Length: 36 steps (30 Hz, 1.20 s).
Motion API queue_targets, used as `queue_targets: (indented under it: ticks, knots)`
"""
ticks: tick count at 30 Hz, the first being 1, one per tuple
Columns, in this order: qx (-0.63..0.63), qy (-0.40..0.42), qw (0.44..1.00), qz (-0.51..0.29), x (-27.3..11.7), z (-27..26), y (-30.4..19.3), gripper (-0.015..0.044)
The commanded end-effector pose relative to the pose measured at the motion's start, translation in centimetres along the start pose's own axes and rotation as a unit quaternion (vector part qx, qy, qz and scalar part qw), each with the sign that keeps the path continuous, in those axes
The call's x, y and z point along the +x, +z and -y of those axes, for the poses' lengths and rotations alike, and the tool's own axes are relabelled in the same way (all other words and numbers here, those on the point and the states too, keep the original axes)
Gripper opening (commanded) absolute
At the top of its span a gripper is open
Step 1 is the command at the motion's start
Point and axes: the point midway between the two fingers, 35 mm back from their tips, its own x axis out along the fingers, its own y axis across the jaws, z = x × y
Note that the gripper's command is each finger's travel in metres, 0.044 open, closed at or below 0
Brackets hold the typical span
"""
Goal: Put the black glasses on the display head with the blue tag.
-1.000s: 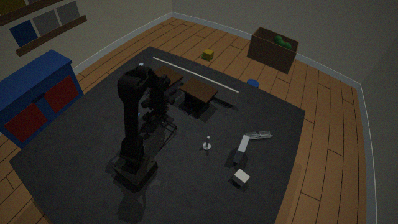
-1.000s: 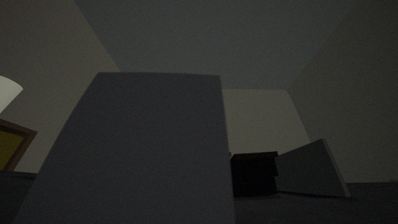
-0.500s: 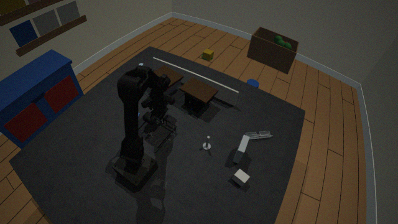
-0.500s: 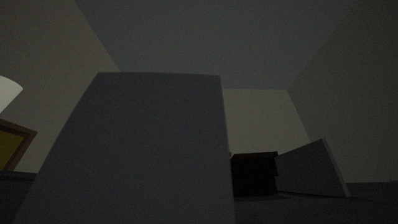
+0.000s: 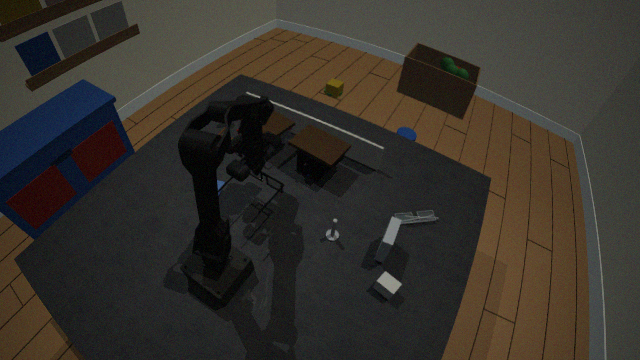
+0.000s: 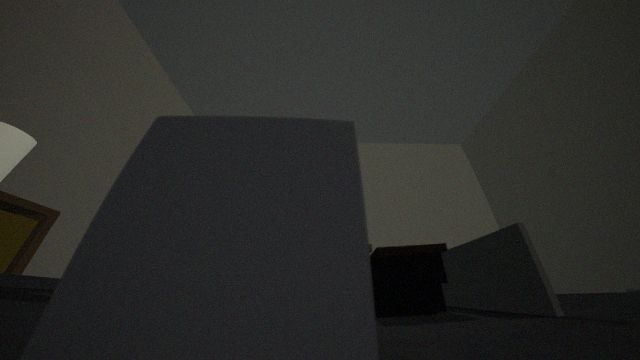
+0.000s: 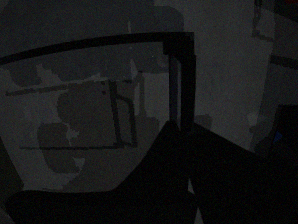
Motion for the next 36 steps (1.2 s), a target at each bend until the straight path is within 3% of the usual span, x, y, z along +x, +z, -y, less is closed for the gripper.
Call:
queue_targets:
  ticks: [1,7,18,27,36]
  knots:
    - [0.001,0.003,1.000,0.000,-1.6,0.0,0.0,0.0000]
    - [-0.035,0.002,0.999,-0.009,-2.0,-0.3,0.5,0.0000]
    - [-0.269,0.000,0.961,-0.072,-3.0,-2.7,3.3,0.0000]
    - [-0.452,0.002,0.883,-0.125,-3.9,-4.7,5.4,0.0000]
    - [-0.615,0.008,0.768,-0.179,-5.1,-6.8,7.2,0.0000]
